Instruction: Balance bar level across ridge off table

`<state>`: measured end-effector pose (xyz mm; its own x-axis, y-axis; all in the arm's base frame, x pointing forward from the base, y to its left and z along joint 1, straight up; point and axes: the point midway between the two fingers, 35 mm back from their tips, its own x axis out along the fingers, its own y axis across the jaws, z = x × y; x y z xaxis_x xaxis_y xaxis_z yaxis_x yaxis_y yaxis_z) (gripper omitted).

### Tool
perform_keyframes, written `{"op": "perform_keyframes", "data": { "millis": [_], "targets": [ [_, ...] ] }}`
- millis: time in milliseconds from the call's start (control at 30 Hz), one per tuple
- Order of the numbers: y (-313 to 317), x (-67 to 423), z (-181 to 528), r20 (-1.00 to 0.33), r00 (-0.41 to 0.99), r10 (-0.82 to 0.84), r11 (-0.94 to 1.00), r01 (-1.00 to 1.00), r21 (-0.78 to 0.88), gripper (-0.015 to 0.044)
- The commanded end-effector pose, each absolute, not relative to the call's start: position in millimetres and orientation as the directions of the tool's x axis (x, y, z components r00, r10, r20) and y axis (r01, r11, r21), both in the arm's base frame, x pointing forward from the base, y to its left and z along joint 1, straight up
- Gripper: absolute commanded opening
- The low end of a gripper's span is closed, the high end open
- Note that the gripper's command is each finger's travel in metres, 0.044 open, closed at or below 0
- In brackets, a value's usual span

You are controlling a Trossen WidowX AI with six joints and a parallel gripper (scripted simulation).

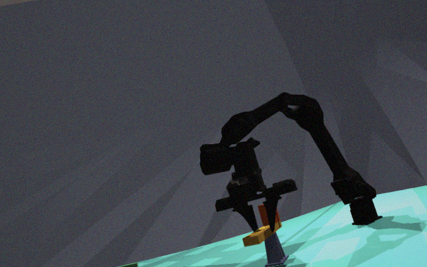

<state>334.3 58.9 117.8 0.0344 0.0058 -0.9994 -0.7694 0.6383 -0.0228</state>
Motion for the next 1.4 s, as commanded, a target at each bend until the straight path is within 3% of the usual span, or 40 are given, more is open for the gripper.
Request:
{"op": "perform_keyframes", "data": {
  "millis": [0,1267,1367],
  "targets": [
    [58.8,334.1,117.7,-0.999,0.033,0.006,0.638,-0.769,-0.022,0.0168],
    [58.8,334.1,117.7,-0.999,0.033,0.006,0.638,-0.769,-0.022,0.0185],
    [58.8,334.1,117.7,-0.999,0.033,0.006,0.638,-0.769,-0.022,0.0264]
  ]
}}
